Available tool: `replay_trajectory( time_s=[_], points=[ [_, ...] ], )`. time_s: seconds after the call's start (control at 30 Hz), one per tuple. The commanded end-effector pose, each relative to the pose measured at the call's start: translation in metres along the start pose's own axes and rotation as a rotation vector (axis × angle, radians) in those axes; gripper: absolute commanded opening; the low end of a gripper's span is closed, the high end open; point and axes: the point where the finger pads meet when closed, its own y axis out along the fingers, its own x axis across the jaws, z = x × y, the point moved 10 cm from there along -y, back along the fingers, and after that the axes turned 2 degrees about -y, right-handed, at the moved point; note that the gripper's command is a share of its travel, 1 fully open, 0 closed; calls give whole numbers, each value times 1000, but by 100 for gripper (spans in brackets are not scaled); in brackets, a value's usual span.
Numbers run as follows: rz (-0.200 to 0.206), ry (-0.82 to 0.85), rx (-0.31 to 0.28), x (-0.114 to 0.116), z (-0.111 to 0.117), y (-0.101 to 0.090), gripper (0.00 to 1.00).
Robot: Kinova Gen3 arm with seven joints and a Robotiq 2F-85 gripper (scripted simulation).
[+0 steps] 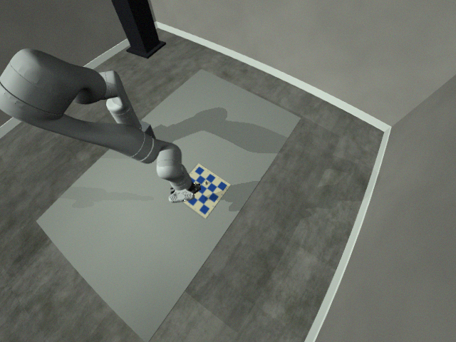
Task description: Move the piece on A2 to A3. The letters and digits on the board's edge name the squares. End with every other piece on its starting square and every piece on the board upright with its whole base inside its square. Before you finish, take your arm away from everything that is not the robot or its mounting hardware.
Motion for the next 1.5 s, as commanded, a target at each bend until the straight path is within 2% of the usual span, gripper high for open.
replay_trajectory(
  time_s=[0.0,0.33,0.4,0.7,1.47],
  points=[
    [-1,-3,-5,-1,-2,7,0],
    [-1,-3,-5,0,-1,52,0],
    [-1,-3,-5,0,-1,52,0],
    [-1,-3,-5,1,-1,85,0],
    [-1,-3,-5,1,-1,89,0]
  ],
)
